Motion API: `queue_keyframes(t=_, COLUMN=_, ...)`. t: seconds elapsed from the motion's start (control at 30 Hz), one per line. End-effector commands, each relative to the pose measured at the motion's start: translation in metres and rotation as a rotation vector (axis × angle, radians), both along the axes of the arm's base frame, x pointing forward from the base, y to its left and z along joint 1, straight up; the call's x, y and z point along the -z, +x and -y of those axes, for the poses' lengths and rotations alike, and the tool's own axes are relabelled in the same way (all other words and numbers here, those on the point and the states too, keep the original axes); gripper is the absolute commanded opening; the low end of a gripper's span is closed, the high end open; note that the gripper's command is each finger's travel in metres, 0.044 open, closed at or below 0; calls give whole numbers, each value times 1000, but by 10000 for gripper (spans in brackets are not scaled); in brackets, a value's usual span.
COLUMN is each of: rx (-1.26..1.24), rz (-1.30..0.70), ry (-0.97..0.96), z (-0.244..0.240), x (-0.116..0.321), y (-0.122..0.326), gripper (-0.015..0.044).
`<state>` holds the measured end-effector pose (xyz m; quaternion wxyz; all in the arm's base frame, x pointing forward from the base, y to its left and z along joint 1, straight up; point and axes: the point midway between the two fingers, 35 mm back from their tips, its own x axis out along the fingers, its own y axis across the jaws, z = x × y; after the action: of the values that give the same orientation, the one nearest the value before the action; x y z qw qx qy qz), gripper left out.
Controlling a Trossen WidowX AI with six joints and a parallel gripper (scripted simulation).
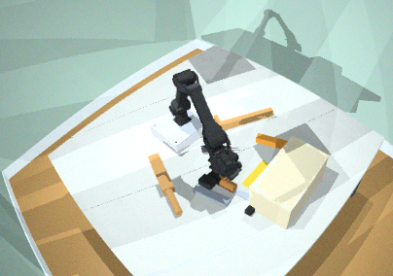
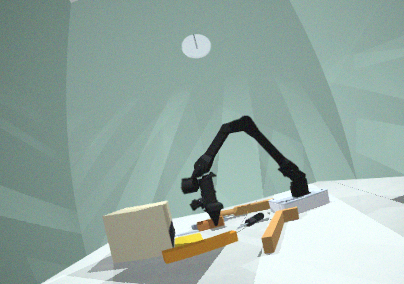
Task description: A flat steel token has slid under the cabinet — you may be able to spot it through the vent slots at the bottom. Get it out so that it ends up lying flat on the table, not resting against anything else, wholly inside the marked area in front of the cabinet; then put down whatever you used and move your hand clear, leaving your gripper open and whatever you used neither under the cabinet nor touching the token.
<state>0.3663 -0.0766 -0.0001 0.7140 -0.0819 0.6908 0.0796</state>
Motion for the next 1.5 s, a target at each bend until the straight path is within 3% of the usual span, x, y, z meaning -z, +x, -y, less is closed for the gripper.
queue_keyframes(t=0.0, rx=2, rz=2, ry=-2, z=-1, x=-1, y=5, gripper=0)
queue_keyframes(t=1.47, rx=2, rz=5, ry=-1, z=-11, x=-3, y=46, gripper=0)
